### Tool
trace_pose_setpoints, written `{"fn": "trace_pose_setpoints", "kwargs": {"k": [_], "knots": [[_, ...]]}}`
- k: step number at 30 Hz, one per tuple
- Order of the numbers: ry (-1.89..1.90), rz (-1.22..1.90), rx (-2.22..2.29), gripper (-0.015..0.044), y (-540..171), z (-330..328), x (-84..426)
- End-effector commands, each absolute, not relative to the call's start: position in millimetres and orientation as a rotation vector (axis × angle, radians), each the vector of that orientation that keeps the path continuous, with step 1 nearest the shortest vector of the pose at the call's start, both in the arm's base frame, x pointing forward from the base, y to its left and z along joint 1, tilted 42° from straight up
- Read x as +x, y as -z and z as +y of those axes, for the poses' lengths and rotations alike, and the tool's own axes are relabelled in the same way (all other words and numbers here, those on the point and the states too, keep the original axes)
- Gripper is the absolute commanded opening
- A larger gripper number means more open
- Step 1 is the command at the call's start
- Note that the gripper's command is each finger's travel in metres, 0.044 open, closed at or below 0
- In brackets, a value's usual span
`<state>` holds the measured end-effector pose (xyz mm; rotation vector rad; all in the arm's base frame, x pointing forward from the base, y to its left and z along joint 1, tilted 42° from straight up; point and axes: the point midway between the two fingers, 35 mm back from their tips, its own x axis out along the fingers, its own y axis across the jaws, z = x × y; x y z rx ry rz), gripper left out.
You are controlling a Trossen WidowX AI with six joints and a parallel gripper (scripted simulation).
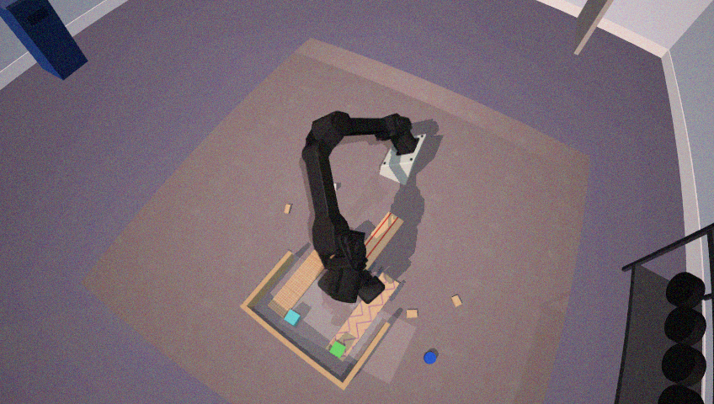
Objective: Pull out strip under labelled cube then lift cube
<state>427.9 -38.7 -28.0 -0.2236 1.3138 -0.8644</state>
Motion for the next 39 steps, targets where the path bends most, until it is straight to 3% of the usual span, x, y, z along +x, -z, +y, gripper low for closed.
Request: {"fn": "trace_pose_setpoints", "kwargs": {"k": [1,3,39], "knots": [[0.865,1.313,-0.223,0.0046,28,-39,428],[0.865,1.312,-0.223,0.0,27,-38,427],[0.861,1.323,-0.234,0.0,0,-6,317]]}}
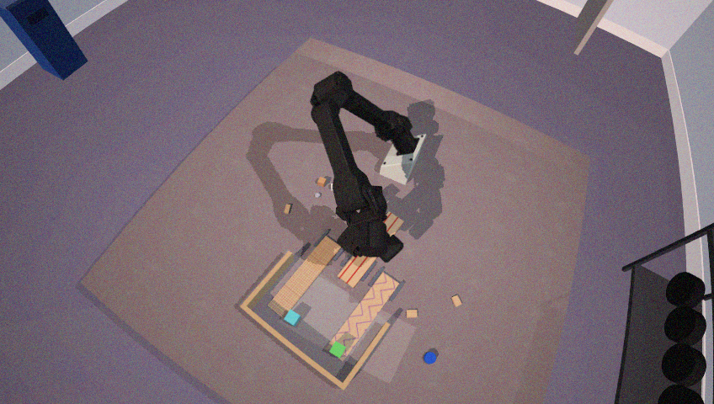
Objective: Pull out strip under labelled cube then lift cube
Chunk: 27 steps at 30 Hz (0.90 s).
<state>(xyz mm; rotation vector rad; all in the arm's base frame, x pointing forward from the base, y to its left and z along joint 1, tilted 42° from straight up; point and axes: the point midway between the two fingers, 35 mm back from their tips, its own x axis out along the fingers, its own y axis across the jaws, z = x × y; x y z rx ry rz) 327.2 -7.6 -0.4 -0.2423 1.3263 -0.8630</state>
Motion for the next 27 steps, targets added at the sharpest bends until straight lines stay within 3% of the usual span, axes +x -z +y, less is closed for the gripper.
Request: {"fn": "trace_pose_setpoints", "kwargs": {"k": [1,27], "knots": [[0.861,1.323,-0.234,0.0,0,-7,313],[0.86,1.325,-0.234,0.0,-26,17,304]]}}
